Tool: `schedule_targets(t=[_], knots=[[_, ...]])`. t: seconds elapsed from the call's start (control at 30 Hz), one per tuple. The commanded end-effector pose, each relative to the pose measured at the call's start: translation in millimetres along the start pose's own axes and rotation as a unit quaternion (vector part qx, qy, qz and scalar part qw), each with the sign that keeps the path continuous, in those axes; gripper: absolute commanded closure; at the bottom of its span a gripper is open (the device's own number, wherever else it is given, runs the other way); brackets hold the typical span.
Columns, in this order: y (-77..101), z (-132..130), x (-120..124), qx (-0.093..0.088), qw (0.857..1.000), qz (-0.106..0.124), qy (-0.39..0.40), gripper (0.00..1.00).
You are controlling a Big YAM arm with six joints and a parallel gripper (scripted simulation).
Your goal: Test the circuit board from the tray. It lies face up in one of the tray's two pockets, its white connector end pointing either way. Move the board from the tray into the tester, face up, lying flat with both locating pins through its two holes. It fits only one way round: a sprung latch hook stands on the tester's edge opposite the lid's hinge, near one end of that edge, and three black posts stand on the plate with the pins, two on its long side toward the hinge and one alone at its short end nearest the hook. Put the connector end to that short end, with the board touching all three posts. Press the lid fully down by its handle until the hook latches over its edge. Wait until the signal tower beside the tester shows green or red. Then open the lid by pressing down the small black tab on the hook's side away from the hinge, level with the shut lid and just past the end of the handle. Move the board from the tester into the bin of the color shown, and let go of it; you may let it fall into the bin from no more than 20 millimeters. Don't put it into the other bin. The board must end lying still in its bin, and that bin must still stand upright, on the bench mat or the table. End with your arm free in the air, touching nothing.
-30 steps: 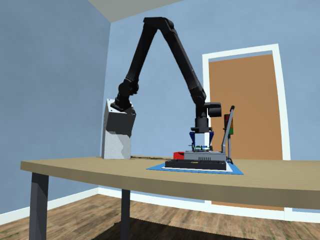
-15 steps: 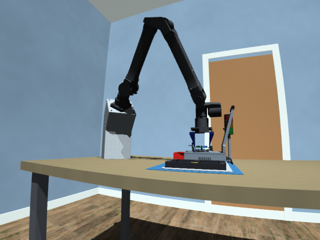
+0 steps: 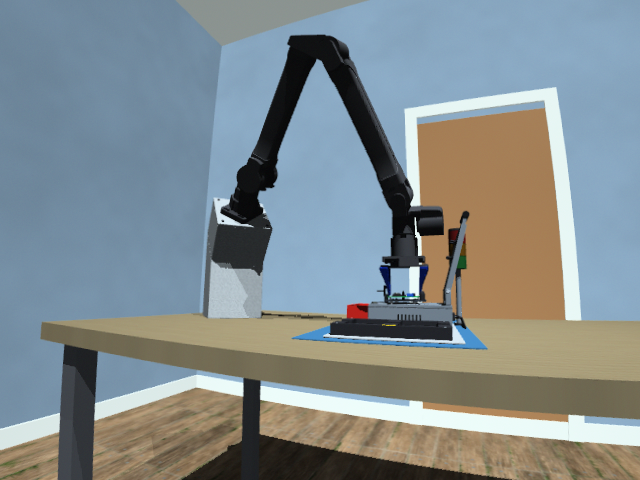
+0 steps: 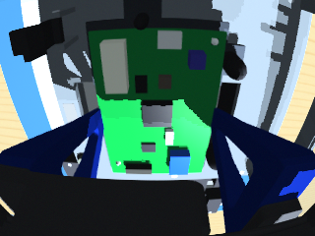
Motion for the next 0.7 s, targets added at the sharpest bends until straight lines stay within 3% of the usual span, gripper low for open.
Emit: schedule_targets(t=[0.0, 0.57, 0.6, 0.67], knots=[[-0.8, -6.4, 2.5, 0.005, 1.0, -0.001, -0.002, 0.28], [-5.9, -5.8, 3.9, 0.004, 1.0, 0.0, -0.003, 0.28], [-5.9, -5.8, 3.9, 0.004, 1.0, 0.0, -0.003, 0.08], [-5.9, -5.8, 3.9, 0.004, 1.0, 0.0, -0.003, 0.08]])
Point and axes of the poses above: the point where the finger pads meet when closed, its own y axis back along the fingers, its own z axis across the jaws, x = y × z, the point moved 1 cm from there along y, back along the fingers, and after that the axes turned 1 degree about y, right-handed, at the moved point
